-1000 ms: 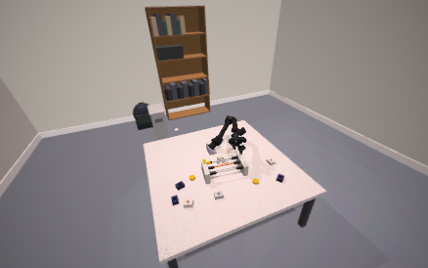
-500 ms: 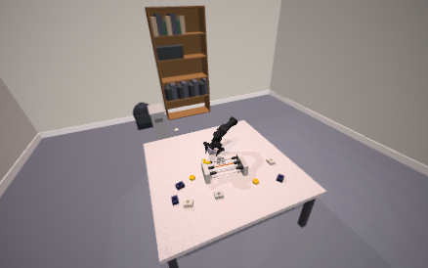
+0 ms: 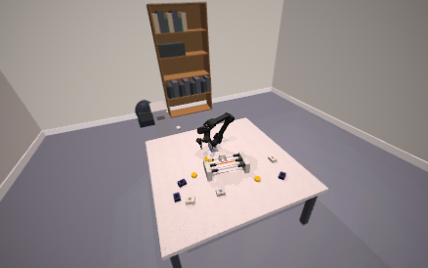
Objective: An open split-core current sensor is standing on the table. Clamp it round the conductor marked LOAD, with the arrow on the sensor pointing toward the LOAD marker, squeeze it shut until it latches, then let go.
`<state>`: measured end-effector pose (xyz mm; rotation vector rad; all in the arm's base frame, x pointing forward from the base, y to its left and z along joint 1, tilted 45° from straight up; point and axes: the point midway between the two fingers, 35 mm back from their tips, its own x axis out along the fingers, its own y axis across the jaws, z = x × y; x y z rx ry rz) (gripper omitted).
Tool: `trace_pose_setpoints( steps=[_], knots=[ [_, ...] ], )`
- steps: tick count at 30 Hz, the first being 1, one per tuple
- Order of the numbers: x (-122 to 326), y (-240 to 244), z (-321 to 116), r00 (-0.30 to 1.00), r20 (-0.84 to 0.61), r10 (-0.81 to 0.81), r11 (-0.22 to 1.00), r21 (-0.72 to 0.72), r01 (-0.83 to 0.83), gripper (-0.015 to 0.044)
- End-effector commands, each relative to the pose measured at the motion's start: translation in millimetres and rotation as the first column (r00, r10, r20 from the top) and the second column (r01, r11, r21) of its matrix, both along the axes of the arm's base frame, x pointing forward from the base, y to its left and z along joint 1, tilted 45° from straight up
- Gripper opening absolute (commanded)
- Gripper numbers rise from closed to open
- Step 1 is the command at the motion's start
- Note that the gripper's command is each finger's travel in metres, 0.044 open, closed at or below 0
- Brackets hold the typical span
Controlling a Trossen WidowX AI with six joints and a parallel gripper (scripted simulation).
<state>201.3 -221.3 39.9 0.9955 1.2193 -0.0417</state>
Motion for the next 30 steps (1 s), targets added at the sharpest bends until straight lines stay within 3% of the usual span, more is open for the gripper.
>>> trace_pose_setpoints(
  steps=[1, 13, 22, 30],
  knots=[
    [-1, 0, -1, 1.0, 0.002, 0.0, 1.0, 0.016, 0.0, 0.044],
    [0, 3, 0, 1.0, 0.002, 0.011, 1.0, 0.017, -0.011, 0.044],
    [-8, 138, 52, 0.869, 0.041, 0.493, 0.862, 0.112, -0.494, 0.044],
    [-12, 148, 55, 0.849, 0.046, 0.526, 0.841, 0.12, -0.528, 0.044]
  ],
)
